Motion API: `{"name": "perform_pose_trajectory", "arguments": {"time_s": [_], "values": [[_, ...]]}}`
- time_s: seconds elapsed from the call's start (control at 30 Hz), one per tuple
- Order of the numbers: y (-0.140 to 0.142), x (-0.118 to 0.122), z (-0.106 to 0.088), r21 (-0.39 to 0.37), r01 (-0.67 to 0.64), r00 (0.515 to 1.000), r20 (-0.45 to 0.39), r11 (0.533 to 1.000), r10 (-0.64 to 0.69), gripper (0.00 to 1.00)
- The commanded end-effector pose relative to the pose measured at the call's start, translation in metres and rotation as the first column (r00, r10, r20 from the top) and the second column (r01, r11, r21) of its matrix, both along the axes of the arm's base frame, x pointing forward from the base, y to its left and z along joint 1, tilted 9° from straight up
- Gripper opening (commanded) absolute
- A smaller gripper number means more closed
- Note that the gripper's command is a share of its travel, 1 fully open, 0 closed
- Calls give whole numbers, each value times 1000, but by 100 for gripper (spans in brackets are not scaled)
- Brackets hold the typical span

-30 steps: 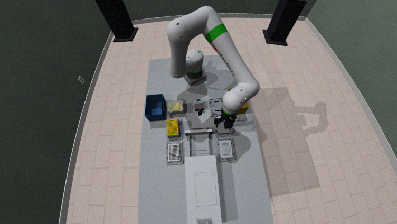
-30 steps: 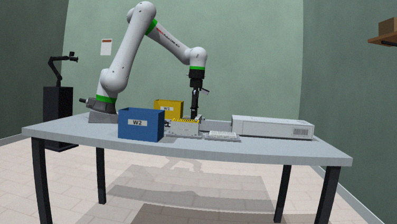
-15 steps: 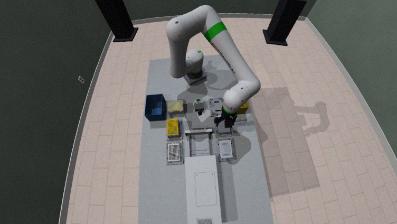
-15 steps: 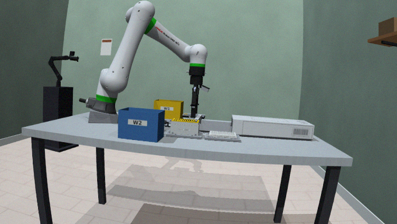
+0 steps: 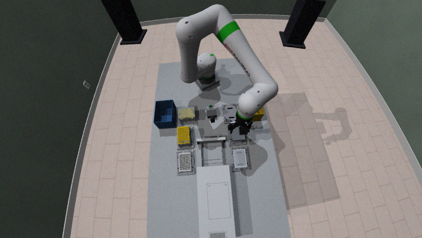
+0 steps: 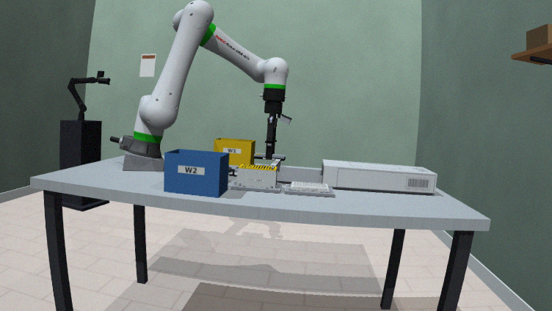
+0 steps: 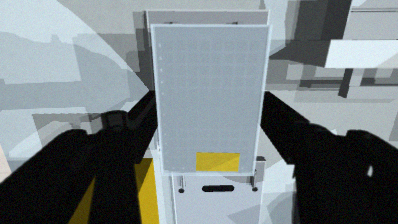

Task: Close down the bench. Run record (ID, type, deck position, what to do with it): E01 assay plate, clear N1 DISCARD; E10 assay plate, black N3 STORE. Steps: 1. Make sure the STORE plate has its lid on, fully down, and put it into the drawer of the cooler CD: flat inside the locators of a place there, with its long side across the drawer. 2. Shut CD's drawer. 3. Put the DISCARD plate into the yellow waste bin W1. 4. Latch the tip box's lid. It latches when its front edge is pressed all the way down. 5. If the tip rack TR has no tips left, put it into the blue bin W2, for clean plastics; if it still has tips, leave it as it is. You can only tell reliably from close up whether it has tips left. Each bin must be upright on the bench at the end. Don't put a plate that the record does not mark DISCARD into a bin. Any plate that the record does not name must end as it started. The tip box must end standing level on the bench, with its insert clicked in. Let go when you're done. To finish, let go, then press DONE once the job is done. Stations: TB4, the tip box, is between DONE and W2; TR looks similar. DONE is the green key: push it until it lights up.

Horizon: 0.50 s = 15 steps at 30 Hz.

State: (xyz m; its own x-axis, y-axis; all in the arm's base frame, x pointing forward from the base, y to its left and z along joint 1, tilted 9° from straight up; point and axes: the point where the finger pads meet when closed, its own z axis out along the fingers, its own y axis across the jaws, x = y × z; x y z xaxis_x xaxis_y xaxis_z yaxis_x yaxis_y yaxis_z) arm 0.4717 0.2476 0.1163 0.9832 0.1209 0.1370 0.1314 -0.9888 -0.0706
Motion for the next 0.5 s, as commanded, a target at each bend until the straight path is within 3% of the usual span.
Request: {"name": "perform_pose_trajectory", "arguments": {"time_s": [0.0,0.47], "values": [[0,0,5,1,0,1000,2,1000,0,10],[-2,-2,21,1,0,1000,2,1000,0,10]]}}
